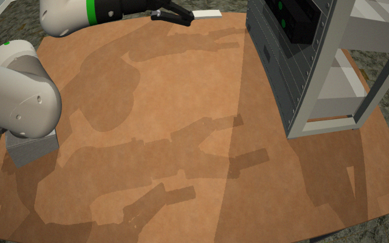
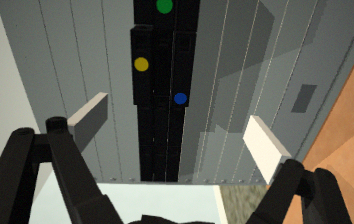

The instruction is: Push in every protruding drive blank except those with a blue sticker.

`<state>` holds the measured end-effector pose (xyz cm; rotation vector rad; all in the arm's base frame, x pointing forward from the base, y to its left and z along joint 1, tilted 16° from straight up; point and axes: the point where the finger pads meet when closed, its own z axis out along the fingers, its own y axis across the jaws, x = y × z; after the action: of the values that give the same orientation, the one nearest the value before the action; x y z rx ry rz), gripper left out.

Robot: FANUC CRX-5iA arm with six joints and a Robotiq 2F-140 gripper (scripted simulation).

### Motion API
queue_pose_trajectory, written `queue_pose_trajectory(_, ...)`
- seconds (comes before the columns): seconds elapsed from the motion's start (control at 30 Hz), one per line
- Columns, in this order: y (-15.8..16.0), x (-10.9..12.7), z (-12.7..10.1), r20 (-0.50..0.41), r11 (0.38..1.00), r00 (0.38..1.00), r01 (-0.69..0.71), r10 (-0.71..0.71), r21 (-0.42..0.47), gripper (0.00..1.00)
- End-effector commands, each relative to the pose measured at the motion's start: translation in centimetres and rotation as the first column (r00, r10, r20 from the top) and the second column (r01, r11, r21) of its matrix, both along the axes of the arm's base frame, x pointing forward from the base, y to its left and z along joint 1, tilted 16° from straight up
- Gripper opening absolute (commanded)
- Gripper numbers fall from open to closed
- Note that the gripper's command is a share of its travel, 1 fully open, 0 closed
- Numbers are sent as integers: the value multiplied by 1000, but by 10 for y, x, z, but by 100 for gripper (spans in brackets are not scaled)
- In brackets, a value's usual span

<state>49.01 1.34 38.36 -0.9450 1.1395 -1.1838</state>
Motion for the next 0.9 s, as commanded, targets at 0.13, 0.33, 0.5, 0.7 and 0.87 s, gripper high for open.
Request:
queue_pose_trajectory(0.13, -20, -7, 1, 18, 999, 999, 50, -50, -19, 100)
queue_pose_trajectory(0.33, -38, -13, 2, 33, 995, 995, 93, -92, -35, 100)
queue_pose_trajectory(0.5, -48, -17, 2, 42, 992, 992, 119, -117, -44, 100)
queue_pose_trajectory(0.7, -53, -19, 2, 46, 990, 990, 133, -131, -49, 100)
queue_pose_trajectory(0.87, -58, -21, 2, 50, 988, 989, 144, -142, -52, 100)
